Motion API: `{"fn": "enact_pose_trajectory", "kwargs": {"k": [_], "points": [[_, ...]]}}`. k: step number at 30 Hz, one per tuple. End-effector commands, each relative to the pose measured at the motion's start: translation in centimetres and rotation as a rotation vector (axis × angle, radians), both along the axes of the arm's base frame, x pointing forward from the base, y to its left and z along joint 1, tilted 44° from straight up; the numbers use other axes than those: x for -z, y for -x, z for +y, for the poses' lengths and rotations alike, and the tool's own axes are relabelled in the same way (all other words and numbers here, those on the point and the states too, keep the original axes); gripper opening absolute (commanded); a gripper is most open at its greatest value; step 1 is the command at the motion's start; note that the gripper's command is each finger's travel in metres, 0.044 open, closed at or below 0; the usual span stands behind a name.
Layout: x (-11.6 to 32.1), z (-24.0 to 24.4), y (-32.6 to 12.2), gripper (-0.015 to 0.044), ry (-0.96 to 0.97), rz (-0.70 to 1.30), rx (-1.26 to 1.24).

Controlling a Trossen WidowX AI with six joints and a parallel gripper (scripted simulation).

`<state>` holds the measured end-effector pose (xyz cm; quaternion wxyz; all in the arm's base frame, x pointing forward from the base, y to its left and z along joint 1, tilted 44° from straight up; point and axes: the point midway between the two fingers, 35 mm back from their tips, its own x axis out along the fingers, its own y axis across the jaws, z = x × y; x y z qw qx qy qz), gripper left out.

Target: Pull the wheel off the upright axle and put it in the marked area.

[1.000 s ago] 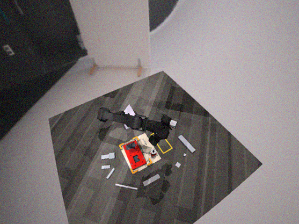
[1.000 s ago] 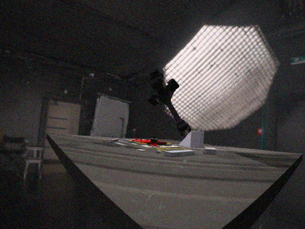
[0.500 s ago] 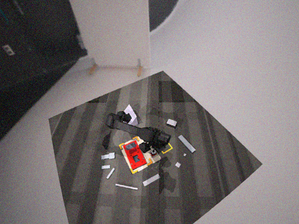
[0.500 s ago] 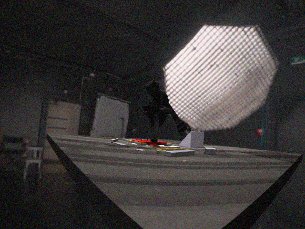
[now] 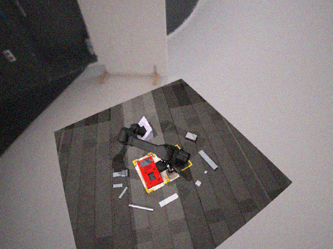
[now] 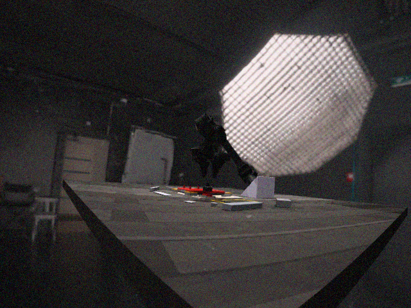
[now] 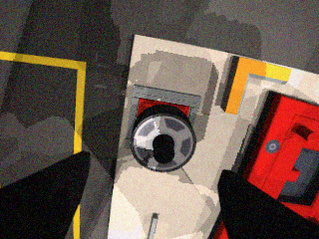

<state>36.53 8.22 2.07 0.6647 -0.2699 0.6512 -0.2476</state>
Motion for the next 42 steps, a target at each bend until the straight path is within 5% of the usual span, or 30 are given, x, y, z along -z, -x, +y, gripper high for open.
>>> {"fn": "enact_pose_trajectory", "kwargs": {"k": [1, 12, 16, 24, 30, 42], "points": [[1.6, -1.9, 0.0, 0.03, 0.01, 0.008, 0.002], [3.2, -3.8, 0.2, 0.03, 0.012, 0.007, 0.003], [3.0, -3.4, 0.2, 0.0195, 0.007, 0.005, 0.009], [3.0, -3.4, 0.2, 0.0142, 0.007, 0.005, 0.009], [2.9, -3.4, 0.2, 0.0, 0.007, 0.005, 0.009], [2.6, -3.1, 0.2, 0.0, 0.007, 0.005, 0.008]]}}
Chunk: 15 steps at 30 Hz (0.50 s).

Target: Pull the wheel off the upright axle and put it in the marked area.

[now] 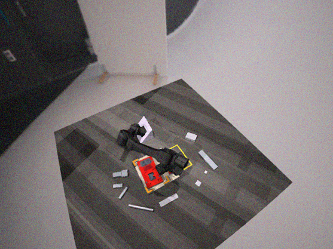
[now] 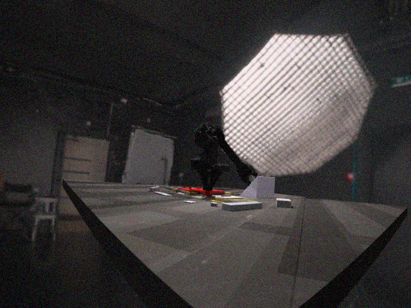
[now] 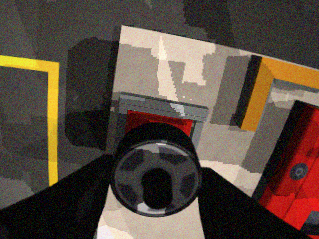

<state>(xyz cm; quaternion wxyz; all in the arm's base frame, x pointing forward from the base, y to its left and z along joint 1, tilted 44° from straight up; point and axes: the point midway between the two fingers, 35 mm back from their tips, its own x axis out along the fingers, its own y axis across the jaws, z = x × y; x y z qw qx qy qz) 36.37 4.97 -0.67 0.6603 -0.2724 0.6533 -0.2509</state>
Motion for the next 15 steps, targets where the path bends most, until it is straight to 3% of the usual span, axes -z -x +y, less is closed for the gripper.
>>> {"fn": "enact_pose_trajectory", "kwargs": {"k": [1, 15], "points": [[-0.12, 0.19, 0.02, 0.0, -0.002, -0.003, 0.004], [-0.44, 0.51, 0.02, 0.0, -0.002, -0.002, 0.003]]}}
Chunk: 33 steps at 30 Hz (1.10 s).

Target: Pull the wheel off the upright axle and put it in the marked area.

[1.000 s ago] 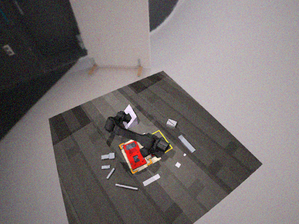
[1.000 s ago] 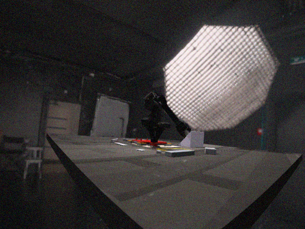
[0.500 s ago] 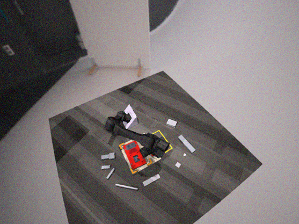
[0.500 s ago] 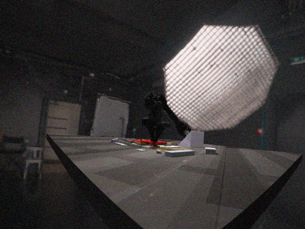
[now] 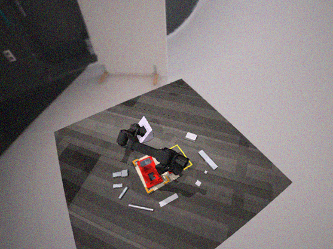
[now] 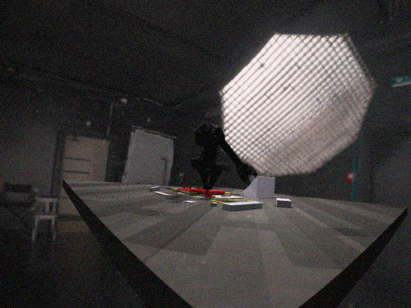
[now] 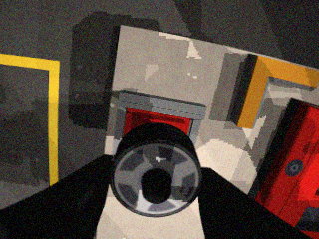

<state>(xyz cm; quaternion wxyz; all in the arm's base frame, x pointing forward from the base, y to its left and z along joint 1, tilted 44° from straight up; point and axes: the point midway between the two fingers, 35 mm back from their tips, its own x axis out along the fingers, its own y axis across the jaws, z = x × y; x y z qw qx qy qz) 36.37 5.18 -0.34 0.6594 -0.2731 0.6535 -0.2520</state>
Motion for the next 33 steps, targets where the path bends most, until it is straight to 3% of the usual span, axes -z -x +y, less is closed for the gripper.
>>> {"fn": "enact_pose_trajectory", "kwargs": {"k": [1, 33], "points": [[-0.13, 0.32, 0.02, 0.0, -0.004, -0.004, 0.002], [-0.89, 1.06, 0.04, 0.0, -0.003, -0.003, 0.0]]}}
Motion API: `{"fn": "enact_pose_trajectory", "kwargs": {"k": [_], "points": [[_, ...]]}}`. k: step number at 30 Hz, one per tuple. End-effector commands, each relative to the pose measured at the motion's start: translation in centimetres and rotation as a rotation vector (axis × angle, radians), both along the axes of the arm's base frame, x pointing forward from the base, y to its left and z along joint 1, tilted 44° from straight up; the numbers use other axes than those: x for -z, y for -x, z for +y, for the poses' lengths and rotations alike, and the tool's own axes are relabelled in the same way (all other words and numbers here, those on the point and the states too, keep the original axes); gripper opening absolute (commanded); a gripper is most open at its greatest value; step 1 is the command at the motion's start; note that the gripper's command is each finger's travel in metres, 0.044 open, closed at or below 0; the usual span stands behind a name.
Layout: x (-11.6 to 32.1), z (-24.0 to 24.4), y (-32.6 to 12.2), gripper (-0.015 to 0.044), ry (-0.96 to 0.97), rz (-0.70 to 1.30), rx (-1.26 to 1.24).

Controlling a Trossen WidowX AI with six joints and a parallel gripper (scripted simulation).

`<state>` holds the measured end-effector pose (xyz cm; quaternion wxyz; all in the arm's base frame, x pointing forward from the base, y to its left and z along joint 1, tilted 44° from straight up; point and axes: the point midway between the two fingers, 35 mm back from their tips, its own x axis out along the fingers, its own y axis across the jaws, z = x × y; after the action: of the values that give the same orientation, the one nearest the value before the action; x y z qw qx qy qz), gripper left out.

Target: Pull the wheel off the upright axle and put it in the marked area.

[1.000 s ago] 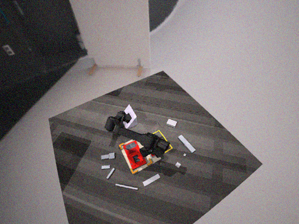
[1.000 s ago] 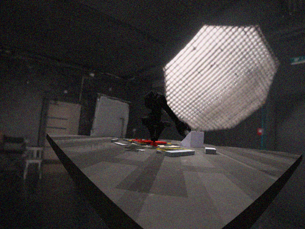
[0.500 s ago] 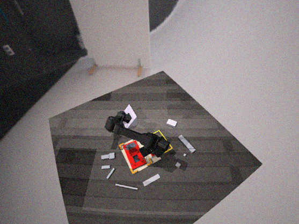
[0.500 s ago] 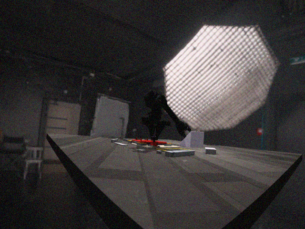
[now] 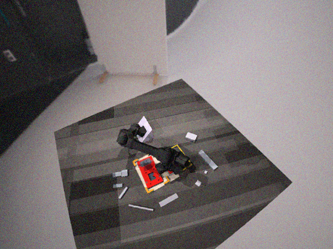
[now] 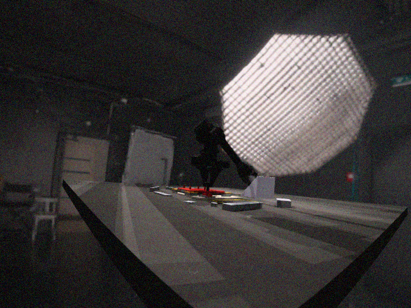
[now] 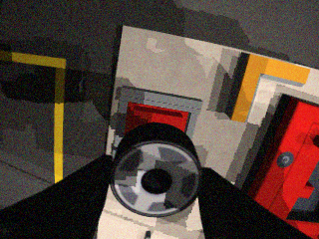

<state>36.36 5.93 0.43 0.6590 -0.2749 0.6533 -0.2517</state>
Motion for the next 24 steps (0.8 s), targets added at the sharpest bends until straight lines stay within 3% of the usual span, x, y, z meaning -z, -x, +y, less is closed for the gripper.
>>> {"fn": "enact_pose_trajectory", "kwargs": {"k": [1, 24], "points": [[-0.14, 0.33, 0.02, 0.0, -0.006, -0.004, 0.002], [-0.7, 0.86, 0.06, 0.0, -0.005, -0.003, 0.001]]}}
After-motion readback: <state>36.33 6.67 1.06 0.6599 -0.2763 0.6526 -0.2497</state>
